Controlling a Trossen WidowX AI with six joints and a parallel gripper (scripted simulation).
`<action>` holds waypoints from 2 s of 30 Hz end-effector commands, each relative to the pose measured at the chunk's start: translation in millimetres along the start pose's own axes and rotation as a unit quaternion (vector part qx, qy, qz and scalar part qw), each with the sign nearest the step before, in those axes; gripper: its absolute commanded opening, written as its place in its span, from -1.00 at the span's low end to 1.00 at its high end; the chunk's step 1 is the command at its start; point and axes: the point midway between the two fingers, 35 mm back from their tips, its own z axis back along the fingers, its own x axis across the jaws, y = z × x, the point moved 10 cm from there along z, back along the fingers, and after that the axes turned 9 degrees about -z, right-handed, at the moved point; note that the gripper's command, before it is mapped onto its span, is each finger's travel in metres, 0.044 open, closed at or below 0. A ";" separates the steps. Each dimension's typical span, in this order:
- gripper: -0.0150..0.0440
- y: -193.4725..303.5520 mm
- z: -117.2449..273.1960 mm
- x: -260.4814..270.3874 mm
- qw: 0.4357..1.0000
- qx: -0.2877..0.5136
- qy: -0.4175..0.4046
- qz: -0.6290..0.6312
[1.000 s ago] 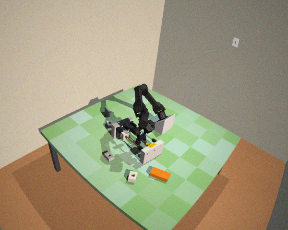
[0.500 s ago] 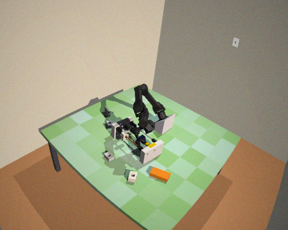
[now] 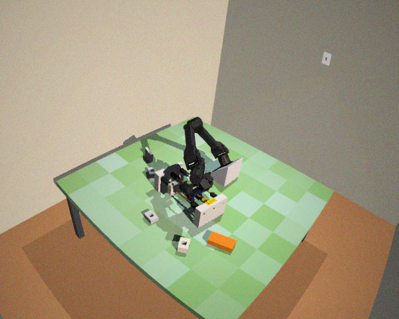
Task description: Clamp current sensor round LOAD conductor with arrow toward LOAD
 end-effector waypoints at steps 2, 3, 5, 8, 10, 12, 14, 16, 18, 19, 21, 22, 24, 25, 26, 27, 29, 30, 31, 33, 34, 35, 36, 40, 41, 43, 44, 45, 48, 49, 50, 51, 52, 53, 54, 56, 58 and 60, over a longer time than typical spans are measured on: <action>1.00 0.0 -6.2 0.4 1.000 0.001 0.002 0.004; 1.00 0.0 -7.8 0.4 1.000 0.001 0.002 0.004; 1.00 0.0 -11.0 0.3 1.000 0.001 0.002 0.004; 1.00 0.0 -15.8 0.4 1.000 0.001 0.002 0.004; 1.00 0.1 -19.1 0.4 1.000 0.001 0.002 0.004; 1.00 0.2 -22.3 0.5 1.000 0.001 0.002 0.004; 1.00 0.3 -25.5 0.6 1.000 0.002 0.002 0.004; 1.00 0.4 -27.5 0.6 1.000 0.002 0.002 0.004; 0.95 0.1 -23.8 0.1 1.000 0.000 0.002 0.000; 0.93 0.1 -23.8 0.1 1.000 0.000 0.002 0.000; 0.89 0.1 -23.8 0.1 1.000 0.000 0.002 0.000; 0.86 0.1 -23.8 0.1 1.000 0.000 0.002 0.000; 0.82 0.1 -23.8 0.1 1.000 0.000 0.002 0.000; 0.80 0.1 -23.8 0.1 1.000 0.000 0.002 0.000; 0.77 0.1 -23.8 0.1 1.000 0.000 0.002 0.000; 0.75 0.1 -23.8 0.1 1.000 0.000 0.002 0.000; 0.71 0.1 -23.8 0.1 1.000 0.000 0.002 0.000; 0.68 0.1 -23.8 0.1 1.000 0.000 0.002 0.000; 0.66 0.1 -23.8 0.1 1.000 0.000 0.002 0.000; 0.62 0.1 -23.8 0.1 1.000 0.000 0.002 0.000; 0.59 0.1 -23.8 0.1 1.000 0.000 0.002 0.000; 0.57 0.1 -23.8 0.1 1.000 0.000 0.002 0.000; 0.55 0.1 -23.8 0.1 1.000 0.000 0.002 0.000; 0.39 0.1 -23.8 0.1 1.000 0.000 0.002 0.000; 0.30 0.1 -23.8 0.1 1.000 0.000 0.002 0.000; 0.12 0.1 -23.8 0.1 1.000 0.000 0.002 0.000; 0.04 0.1 -23.8 0.1 1.000 0.000 0.002 0.000; -0.05 0.1 -23.8 0.1 1.000 0.000 0.002 0.000; -0.32 0.1 -23.8 0.1 1.000 0.000 0.002 0.000; -0.41 0.1 -23.8 0.1 1.000 0.000 0.002 0.000; -0.49 0.1 -23.8 0.1 1.000 0.000 0.002 0.000; -0.49 0.1 -23.8 0.1 1.000 0.000 0.002 0.000; -0.49 0.1 -23.8 0.1 1.000 0.000 0.002 0.000; -0.49 0.1 -23.8 0.1 1.000 0.000 0.002 0.000; -0.49 0.1 -23.8 0.1 1.000 0.000 0.002 0.000; -0.49 0.1 -23.8 0.1 1.000 0.000 0.002 0.000; -0.49 0.1 -23.8 0.1 1.000 0.000 0.002 0.000; -0.49 0.1 -23.8 0.1 1.000 0.000 0.002 0.000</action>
